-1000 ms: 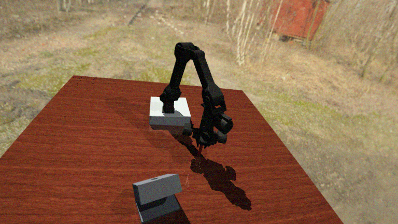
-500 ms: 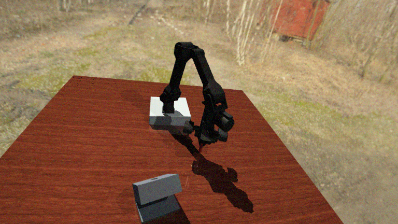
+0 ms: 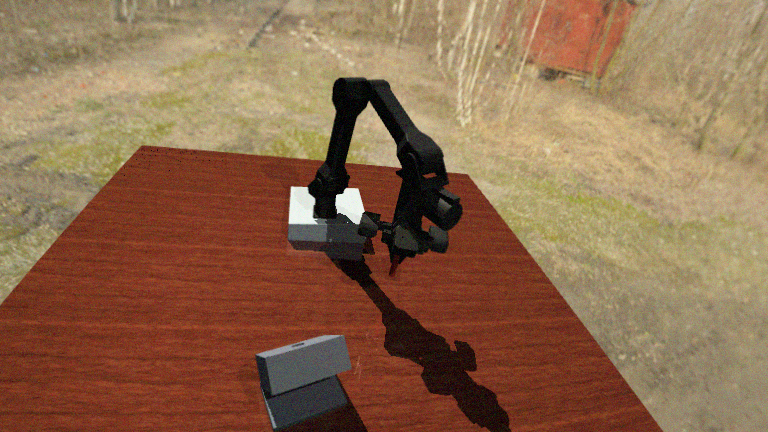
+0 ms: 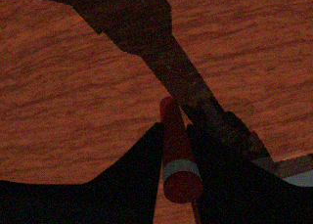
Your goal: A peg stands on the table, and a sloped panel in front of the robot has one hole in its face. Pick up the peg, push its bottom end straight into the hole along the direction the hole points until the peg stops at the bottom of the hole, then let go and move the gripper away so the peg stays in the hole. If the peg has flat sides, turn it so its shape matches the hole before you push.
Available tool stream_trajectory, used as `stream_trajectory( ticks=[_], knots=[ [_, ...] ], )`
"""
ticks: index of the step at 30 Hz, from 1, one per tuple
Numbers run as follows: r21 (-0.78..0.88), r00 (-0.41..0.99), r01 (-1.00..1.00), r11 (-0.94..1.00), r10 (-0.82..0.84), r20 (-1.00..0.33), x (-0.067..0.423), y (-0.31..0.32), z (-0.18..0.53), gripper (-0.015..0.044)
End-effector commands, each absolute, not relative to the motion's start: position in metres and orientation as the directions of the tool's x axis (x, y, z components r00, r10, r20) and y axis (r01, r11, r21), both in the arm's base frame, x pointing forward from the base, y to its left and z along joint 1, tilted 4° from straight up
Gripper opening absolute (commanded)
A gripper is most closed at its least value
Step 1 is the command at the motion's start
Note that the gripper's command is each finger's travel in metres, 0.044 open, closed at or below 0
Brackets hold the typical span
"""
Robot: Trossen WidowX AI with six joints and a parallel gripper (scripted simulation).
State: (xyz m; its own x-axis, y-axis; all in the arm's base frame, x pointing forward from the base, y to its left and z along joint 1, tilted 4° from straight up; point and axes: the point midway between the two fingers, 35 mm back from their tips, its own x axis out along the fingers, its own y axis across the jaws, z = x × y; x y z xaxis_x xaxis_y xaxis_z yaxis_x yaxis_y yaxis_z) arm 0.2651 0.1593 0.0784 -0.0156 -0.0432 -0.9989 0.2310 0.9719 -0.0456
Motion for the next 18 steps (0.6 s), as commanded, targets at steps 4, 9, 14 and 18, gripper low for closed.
stream_trajectory(
  ticks=[4, 9, 14, 18],
  knots=[
    [-0.036, -0.015, 0.243, 0.969, -0.033, -0.999, 0.267, 0.158, 0.086, 0.0000],
    [-0.014, -0.008, 0.281, 0.960, -0.013, -1.000, 0.271, 0.154, 0.085, 0.0000],
    [0.008, 0.000, 0.321, 0.947, 0.008, -1.000, 0.275, 0.150, 0.085, 0.0000],
    [0.026, 0.008, 0.352, 0.936, 0.025, -1.000, 0.278, 0.147, 0.085, 0.0000]
  ],
)
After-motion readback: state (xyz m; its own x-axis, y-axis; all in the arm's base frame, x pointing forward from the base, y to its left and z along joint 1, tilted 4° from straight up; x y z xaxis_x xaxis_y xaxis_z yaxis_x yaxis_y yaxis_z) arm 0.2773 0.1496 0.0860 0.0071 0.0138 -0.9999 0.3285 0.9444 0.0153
